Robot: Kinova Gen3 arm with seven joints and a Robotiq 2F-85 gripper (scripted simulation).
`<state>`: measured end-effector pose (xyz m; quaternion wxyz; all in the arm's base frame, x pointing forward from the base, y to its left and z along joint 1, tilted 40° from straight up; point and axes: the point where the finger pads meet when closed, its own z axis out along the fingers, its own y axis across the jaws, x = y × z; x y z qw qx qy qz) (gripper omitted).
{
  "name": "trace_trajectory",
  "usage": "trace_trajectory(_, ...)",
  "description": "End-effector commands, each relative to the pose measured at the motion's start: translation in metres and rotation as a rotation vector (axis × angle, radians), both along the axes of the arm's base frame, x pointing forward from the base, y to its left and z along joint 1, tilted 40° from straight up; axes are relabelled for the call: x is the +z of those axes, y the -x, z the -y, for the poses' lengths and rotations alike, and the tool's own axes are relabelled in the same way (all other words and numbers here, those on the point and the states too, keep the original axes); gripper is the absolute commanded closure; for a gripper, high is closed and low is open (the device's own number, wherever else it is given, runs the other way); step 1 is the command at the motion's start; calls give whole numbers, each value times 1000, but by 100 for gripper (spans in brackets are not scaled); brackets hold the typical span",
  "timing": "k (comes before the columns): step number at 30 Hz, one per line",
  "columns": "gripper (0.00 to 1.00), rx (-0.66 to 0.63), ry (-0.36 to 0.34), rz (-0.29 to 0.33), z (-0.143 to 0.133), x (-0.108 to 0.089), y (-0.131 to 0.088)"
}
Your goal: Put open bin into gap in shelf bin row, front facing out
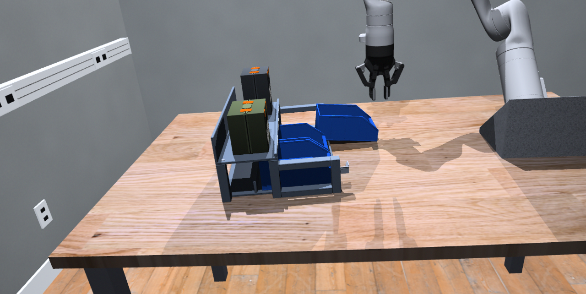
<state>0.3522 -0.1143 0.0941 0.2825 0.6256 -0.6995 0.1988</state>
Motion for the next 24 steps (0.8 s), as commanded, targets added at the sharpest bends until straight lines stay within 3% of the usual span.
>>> trace_trajectory(1, 61, 2, -1, 1, -1, 0, -1)
trace_trajectory(24, 61, 2, -1, 1, -1, 2, -15)
